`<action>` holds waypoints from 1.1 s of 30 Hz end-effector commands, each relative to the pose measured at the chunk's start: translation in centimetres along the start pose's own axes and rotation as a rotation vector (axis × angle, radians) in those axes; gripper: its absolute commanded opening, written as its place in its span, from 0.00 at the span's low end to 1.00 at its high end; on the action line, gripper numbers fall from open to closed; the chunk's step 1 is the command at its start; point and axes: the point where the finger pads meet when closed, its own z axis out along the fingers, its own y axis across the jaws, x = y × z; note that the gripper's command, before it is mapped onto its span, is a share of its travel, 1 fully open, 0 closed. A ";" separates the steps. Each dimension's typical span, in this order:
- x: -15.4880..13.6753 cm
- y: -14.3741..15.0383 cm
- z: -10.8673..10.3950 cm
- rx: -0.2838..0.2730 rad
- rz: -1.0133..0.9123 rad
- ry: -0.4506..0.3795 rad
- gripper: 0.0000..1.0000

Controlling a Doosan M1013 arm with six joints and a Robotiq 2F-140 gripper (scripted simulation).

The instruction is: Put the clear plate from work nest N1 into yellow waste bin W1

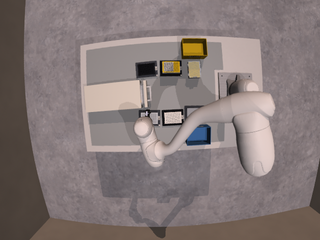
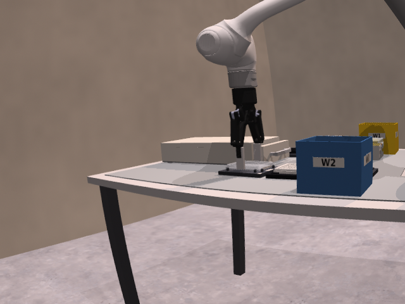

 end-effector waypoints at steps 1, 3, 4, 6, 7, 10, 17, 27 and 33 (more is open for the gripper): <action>-0.1 0.1 -0.2 0.000 0.007 -0.003 0.10; -0.1 0.1 -0.2 0.000 0.007 -0.003 0.10; -0.1 0.1 -0.2 0.000 0.007 -0.003 0.10; -0.1 0.1 -0.2 0.000 0.007 -0.003 0.10; -0.1 0.1 -0.2 0.000 0.007 -0.003 0.10; -0.1 0.1 -0.2 0.000 0.007 -0.003 0.10; -0.1 0.1 -0.2 0.000 0.007 -0.003 0.10; -0.1 0.1 -1.3 0.000 0.007 -0.003 0.10; -0.1 0.1 -2.1 0.000 0.007 -0.003 0.10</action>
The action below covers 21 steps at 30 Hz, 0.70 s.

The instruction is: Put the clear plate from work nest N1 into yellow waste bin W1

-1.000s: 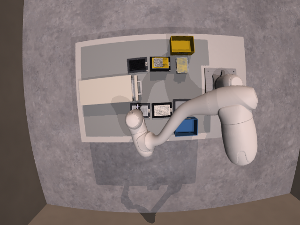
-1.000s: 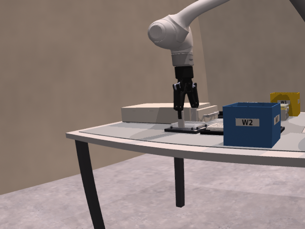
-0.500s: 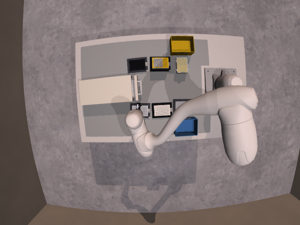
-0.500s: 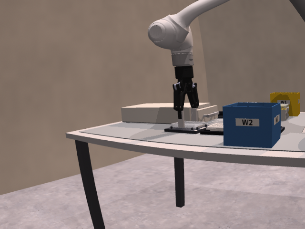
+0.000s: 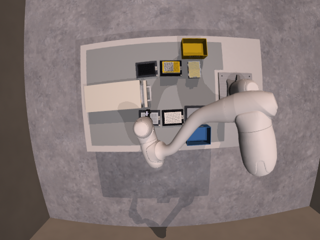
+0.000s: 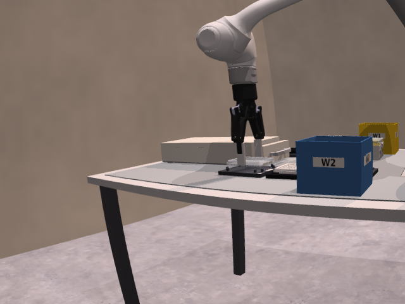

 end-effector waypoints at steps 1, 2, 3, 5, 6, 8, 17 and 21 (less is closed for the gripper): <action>0.2 -0.1 -1.0 0.002 0.006 0.001 0.10; 0.2 -0.1 -1.1 0.002 0.006 0.001 0.10; 0.2 -0.1 -1.2 0.002 0.006 0.001 0.10; 0.2 -0.1 -1.5 0.002 0.006 0.001 0.10; 0.2 -0.1 -1.6 0.002 0.006 0.001 0.10; 0.2 -0.1 -1.9 0.002 0.006 0.001 0.10; 0.2 -0.1 -2.8 0.002 0.006 0.001 0.10; 0.2 -0.1 -3.4 0.002 0.006 0.001 0.10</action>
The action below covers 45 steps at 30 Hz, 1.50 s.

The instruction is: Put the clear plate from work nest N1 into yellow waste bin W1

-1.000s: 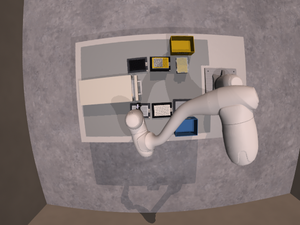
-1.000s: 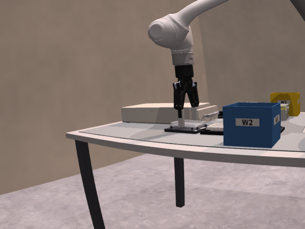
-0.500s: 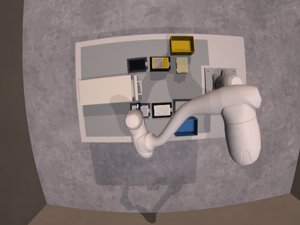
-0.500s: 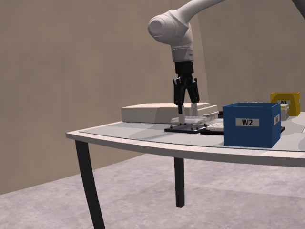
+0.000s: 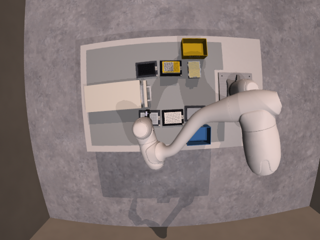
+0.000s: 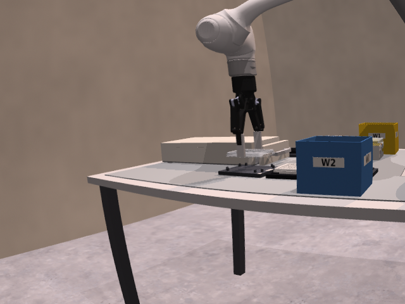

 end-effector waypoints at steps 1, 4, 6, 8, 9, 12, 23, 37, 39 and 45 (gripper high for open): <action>0.1 -0.3 -1.0 0.004 0.004 0.001 0.10; 0.1 -0.3 -1.4 0.004 0.004 0.001 0.10; 0.1 -0.3 -1.4 0.004 0.004 0.001 0.10; 0.1 -0.3 -1.7 0.004 0.004 0.001 0.10; 0.1 -0.3 -1.8 0.004 0.004 0.001 0.10; 0.1 -0.2 -2.2 0.004 0.004 0.001 0.10; 0.1 -0.2 -3.4 0.004 0.004 0.001 0.10; 0.1 -0.2 -5.3 0.004 0.004 0.001 0.10; 0.1 -0.2 -5.4 0.004 0.004 0.001 0.10; 0.1 -0.2 -6.1 0.004 0.004 0.001 0.10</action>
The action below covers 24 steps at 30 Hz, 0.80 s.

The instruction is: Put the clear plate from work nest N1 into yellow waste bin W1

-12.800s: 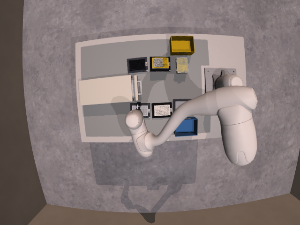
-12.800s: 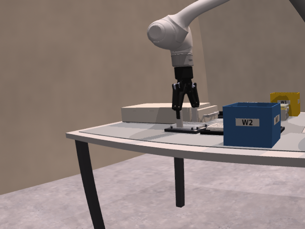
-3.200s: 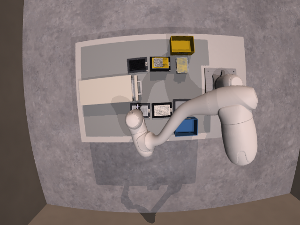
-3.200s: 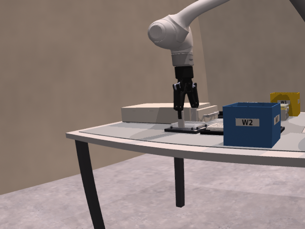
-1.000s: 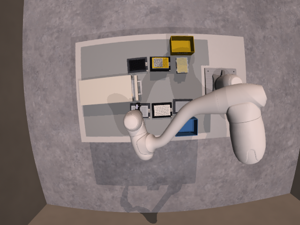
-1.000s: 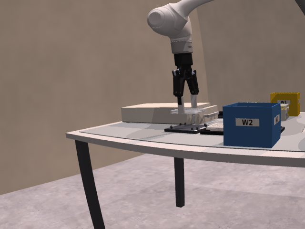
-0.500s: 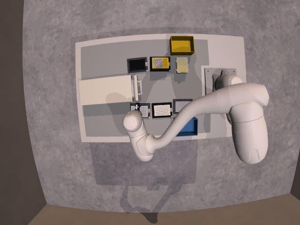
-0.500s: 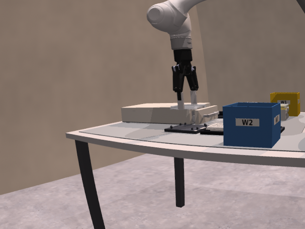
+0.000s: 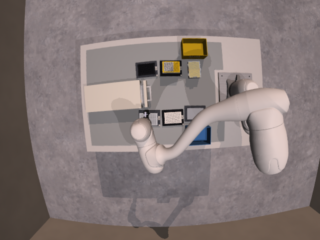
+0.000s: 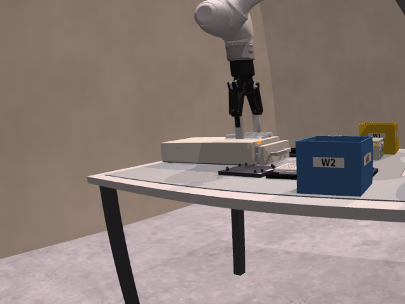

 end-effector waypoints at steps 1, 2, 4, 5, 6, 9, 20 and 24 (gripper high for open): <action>0.0 -0.4 -1.0 0.004 0.000 0.000 0.10; 0.0 -0.4 -1.1 0.004 0.000 0.000 0.10; 0.0 -0.4 -1.4 0.004 0.000 0.000 0.10; 0.0 -0.4 -1.5 0.004 0.000 0.000 0.10; 0.0 -0.4 -1.7 0.004 0.000 0.000 0.10; 0.0 -0.4 -2.1 0.004 0.000 0.000 0.10; 0.0 -0.4 -3.1 0.004 0.000 0.000 0.10; 0.0 -0.4 -3.1 0.004 0.000 0.000 0.10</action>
